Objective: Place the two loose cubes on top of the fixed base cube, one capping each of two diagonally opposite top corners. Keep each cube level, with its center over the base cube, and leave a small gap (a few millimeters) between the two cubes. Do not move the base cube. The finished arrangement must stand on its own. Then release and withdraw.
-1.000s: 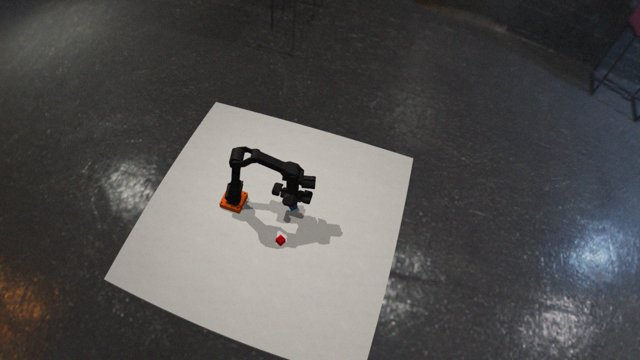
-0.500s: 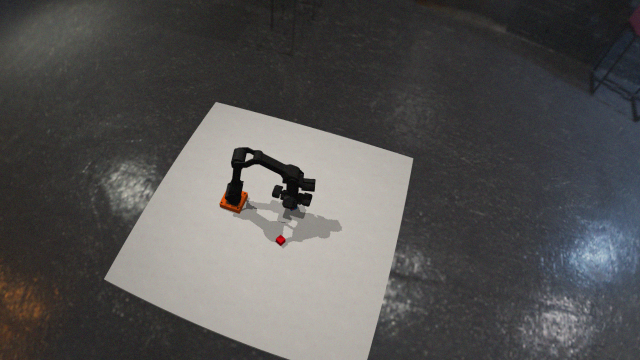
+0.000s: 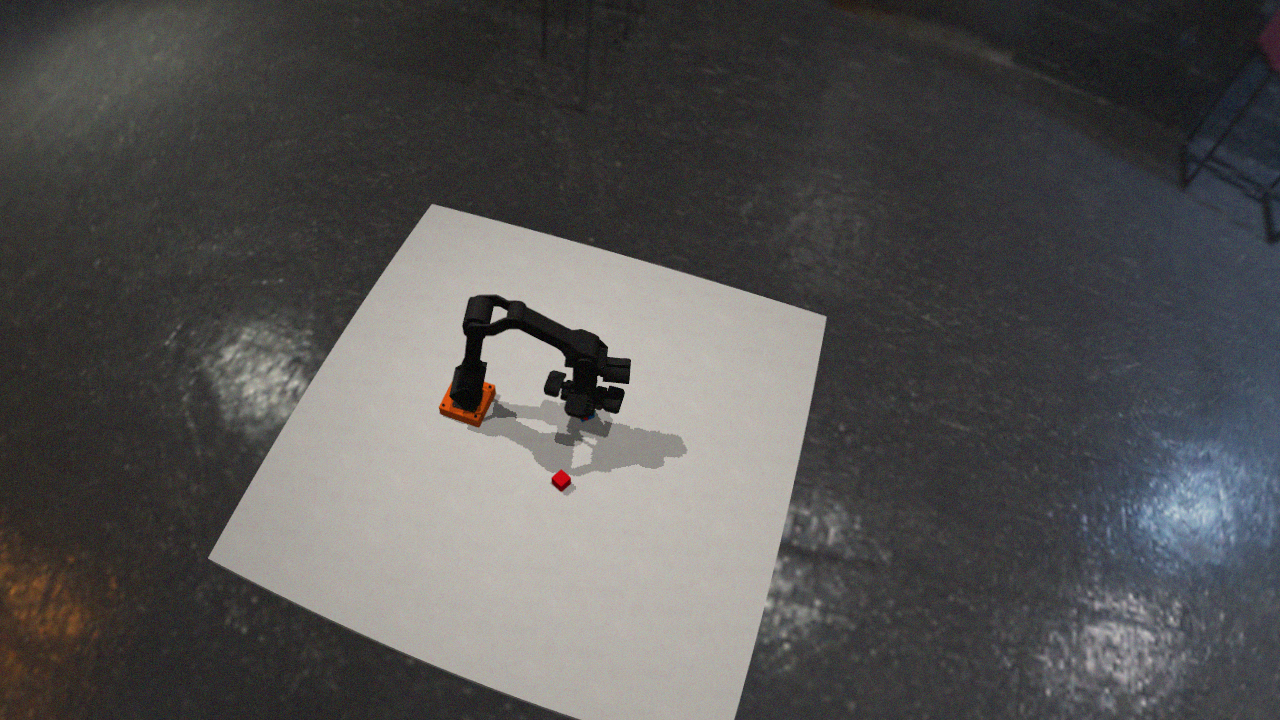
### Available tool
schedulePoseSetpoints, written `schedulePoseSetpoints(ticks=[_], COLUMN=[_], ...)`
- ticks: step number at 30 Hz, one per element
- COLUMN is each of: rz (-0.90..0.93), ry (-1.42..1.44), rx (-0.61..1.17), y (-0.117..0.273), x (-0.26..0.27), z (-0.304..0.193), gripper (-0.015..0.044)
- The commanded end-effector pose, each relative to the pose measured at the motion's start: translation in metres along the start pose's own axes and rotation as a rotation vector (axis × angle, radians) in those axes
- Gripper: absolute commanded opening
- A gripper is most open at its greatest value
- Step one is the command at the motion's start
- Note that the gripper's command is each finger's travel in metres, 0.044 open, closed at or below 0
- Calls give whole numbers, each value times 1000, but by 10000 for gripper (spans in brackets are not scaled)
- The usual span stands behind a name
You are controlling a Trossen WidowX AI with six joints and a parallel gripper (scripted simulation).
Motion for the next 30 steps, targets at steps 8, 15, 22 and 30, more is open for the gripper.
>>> schedulePoseSetpoints(ticks=[8,15,22,30], rz=[1,0,0,0], ry=[1,0,0,0], rx=[5,0,0,0], y=[0,8,18,30], x=[0,0,0,0], z=[-1,0,0,0], gripper=[205,205,205,205])
Point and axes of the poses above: the point midway between the two fingers, 35 mm back from their tips, its own y axis back along the fingers, its own x axis across the jaws, z = x × y, the point moved 7 cm from there along y, back along the fingers, and after that the axes turned 6 degrees about -y, right-handed, at the moved point
